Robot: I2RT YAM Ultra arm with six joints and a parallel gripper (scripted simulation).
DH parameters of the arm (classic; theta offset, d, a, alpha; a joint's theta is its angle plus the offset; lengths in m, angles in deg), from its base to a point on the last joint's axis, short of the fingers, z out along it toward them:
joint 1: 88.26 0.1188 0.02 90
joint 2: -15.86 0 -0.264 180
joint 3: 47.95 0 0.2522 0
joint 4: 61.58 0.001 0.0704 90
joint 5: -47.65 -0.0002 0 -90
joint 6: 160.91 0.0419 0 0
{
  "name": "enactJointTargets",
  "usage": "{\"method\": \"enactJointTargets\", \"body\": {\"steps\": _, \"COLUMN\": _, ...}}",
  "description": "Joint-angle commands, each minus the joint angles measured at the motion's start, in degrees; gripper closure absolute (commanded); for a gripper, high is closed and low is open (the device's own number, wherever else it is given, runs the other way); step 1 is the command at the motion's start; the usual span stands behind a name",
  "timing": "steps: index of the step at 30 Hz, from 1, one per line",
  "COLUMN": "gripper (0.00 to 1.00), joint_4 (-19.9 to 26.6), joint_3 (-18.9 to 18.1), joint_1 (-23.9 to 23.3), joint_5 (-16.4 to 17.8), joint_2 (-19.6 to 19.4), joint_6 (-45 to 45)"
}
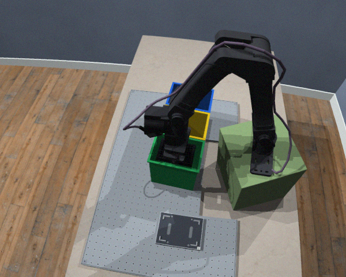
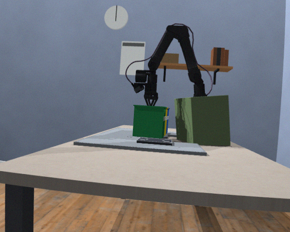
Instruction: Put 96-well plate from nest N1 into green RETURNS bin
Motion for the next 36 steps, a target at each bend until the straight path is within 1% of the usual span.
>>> {"method": "enactJointTargets", "body": {"steps": 1, "gripper": 1.00, "joint_4": 0.06, "joint_3": 0.05, "joint_1": 0.73, "joint_5": 0.54, "joint_2": 1.31, "joint_6": 0.44}}
{"method": "enactJointTargets", "body": {"steps": 5, "gripper": 1.00, "joint_4": 0.03, "joint_3": 0.05, "joint_1": 0.72, "joint_5": 0.19, "joint_2": 1.20, "joint_6": 0.61}}
{"method": "enactJointTargets", "body": {"steps": 6, "gripper": 0.01, "joint_4": 0.00, "joint_3": -0.12, "joint_1": 0.57, "joint_5": 0.05, "joint_2": 0.98, "joint_6": 0.55}}
{"method": "enactJointTargets", "body": {"steps": 36, "gripper": 0.01, "joint_4": -0.08, "joint_3": -0.36, "joint_1": 0.19, "joint_5": 0.10, "joint_2": 0.65, "joint_6": 0.18}}
